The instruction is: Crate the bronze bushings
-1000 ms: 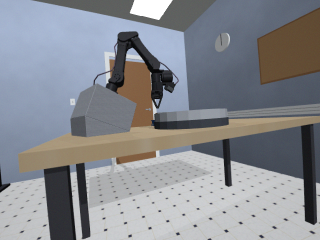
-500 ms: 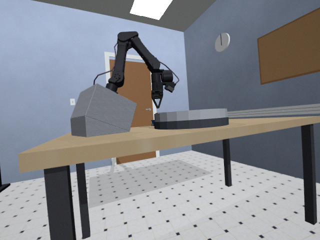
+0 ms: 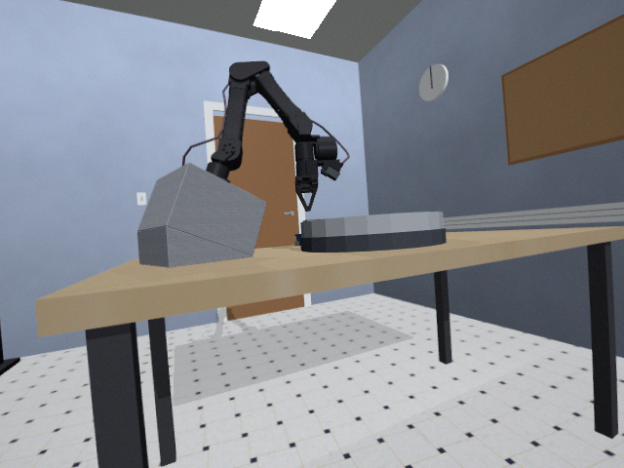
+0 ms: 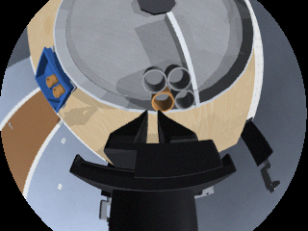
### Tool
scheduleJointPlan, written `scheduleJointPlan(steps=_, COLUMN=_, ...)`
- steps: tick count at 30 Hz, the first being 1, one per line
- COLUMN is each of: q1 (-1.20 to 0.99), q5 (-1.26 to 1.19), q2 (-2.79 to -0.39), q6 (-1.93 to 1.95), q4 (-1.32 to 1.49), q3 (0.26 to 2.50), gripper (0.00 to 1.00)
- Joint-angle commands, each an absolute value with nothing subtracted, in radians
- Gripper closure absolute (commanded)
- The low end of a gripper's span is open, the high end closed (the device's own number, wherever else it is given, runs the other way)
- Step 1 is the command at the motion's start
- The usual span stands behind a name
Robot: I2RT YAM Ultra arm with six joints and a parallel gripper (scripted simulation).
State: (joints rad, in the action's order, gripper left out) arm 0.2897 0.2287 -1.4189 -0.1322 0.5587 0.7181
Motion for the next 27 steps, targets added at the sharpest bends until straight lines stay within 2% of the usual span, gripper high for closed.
scheduleJointPlan(steps=1, q1=0.307, q5=0.237, q2=-1.391, q6=-0.138, q4=0.544, q3=0.695, gripper=0.85)
scheduleJointPlan(steps=27, q1=0.318, q5=0.24, q2=-1.407, q6=-0.118, q4=0.554, q3=0.715, gripper=0.85)
